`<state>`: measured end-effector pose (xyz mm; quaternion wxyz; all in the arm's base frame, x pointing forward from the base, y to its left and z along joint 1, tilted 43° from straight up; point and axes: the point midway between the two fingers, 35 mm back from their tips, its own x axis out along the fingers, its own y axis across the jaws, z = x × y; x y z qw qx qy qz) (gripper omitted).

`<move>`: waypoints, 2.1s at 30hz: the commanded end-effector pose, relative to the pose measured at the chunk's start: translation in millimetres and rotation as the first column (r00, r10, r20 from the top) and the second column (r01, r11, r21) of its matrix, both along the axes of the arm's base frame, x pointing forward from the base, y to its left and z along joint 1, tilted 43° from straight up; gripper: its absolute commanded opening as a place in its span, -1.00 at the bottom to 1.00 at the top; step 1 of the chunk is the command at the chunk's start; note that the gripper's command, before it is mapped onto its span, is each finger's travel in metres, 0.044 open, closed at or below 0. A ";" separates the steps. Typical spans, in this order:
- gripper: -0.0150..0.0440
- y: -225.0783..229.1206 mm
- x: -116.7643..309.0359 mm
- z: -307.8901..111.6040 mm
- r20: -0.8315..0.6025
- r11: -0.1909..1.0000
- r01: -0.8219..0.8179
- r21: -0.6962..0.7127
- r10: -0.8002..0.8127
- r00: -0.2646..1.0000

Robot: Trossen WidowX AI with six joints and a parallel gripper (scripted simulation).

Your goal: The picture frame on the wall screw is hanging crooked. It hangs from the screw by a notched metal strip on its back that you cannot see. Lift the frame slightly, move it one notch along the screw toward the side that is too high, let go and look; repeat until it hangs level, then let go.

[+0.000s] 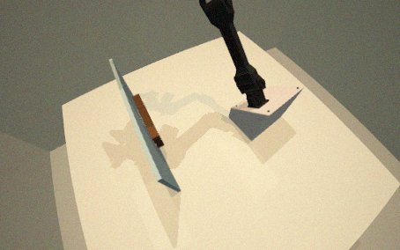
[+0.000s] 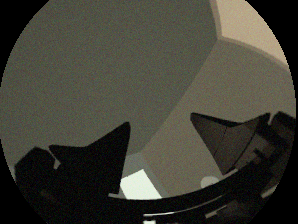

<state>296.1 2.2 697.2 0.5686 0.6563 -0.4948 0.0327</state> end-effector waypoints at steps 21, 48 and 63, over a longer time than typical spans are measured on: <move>0.39 -1.6 -29.6 -147.4 -0.474 0.886 -0.121 -0.447 -0.120 0.873; 0.39 5.1 -62.2 -450.6 -0.790 0.645 -0.503 -0.575 -0.277 0.547; 0.39 5.1 -62.2 -450.6 -0.790 0.645 -0.503 -0.575 -0.277 0.547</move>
